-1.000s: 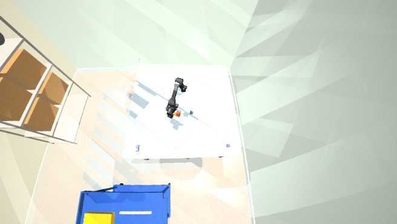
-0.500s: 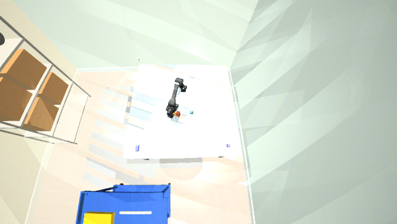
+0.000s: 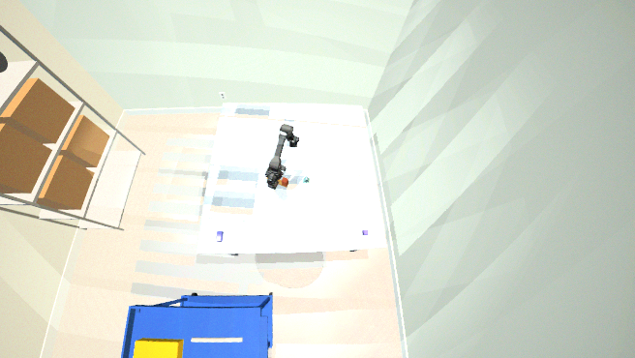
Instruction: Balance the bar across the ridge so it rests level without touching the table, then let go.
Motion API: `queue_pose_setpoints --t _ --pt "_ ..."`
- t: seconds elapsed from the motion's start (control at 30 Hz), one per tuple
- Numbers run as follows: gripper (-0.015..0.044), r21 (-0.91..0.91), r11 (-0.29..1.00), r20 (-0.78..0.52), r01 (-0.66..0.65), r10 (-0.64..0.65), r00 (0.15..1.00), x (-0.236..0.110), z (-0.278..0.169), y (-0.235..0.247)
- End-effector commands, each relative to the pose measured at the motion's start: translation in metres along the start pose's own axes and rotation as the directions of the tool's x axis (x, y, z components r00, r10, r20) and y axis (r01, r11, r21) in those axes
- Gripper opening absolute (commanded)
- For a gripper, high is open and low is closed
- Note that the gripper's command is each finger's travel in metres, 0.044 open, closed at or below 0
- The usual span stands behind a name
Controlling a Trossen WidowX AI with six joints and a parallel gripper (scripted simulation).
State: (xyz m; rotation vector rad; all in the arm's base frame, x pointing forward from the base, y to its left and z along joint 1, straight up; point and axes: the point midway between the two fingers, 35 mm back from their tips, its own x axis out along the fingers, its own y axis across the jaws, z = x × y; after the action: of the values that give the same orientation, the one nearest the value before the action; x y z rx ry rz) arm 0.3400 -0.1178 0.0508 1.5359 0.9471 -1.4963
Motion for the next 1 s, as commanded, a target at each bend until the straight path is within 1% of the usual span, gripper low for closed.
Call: queue_pose_setpoints --t 0.0,0.03,0.17,0.97 --pt "0.0104 0.000 1.000 0.000 -0.002 0.002 1.000 0.000 0.000 0.000" --pt "0.0098 0.000 1.000 0.000 -0.002 0.002 1.000 0.000 0.000 0.000" --pt "0.0000 0.000 1.000 0.000 -0.001 0.001 1.000 -0.006 0.000 0.001" --pt "0.0000 0.003 1.000 0.002 0.001 -0.001 1.000 -0.068 0.000 0.004"
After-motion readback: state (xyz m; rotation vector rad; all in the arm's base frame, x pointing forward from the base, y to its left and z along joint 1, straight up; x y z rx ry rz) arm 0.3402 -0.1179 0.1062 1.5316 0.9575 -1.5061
